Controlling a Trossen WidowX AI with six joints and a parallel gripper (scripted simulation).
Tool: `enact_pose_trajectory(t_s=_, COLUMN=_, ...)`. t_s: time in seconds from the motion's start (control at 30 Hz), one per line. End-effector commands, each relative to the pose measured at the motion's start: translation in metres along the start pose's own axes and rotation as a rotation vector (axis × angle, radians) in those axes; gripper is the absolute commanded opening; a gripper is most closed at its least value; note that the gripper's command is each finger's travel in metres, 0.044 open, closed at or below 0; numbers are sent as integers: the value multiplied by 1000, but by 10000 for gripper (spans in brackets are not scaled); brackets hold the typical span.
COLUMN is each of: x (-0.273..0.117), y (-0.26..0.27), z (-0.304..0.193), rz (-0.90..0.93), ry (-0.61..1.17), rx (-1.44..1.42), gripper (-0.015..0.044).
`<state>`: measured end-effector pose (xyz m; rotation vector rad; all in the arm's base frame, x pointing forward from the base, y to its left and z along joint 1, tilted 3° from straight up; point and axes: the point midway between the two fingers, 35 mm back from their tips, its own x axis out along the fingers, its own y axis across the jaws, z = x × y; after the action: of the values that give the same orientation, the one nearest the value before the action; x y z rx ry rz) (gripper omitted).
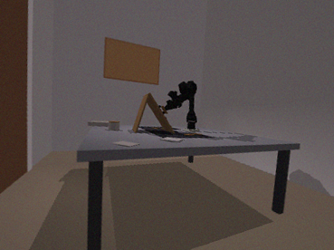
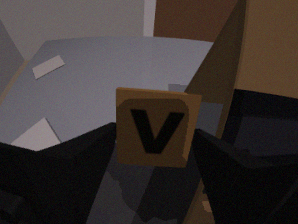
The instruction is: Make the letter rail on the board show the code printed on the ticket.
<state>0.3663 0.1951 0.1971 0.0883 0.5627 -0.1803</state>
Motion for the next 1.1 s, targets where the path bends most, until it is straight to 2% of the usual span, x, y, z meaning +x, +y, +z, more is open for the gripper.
enact_pose_trajectory(t_s=0.0, x=0, y=-3, z=-2, rz=3, ry=3, rx=-5, gripper=0)
enact_pose_trajectory(t_s=1.07, x=0, y=-20, z=-1, rz=2, ry=3, rx=-6, gripper=0)
